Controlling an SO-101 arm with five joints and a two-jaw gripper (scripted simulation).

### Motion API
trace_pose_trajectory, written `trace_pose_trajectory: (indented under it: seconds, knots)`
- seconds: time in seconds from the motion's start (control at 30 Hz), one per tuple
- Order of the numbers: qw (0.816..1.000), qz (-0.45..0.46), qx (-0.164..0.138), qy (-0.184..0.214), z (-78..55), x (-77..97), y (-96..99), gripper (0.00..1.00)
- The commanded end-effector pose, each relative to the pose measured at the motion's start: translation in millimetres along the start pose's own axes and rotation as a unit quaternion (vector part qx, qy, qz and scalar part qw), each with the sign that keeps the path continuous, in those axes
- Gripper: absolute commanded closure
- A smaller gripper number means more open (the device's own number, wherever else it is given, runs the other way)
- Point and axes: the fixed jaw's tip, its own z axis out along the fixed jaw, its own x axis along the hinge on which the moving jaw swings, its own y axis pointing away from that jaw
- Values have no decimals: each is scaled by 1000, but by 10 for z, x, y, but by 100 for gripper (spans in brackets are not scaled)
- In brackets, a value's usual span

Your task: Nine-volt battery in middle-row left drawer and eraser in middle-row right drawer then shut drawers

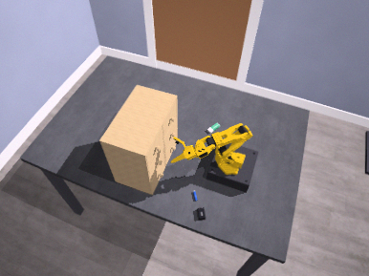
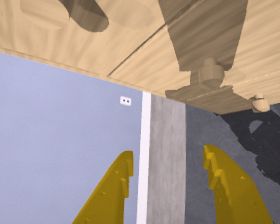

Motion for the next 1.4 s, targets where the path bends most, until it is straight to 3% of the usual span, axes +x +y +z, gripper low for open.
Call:
trace_pose_trajectory:
  seconds: [0.0, 0.1, 1.37]
  knots:
    - [1000, 10, 5, -15, 156, -33, -120, 79]
    - [1000, 13, 9, -23, 214, -45, -194, 79]
    - [1000, 14, 11, -26, 223, -48, -233, 79]
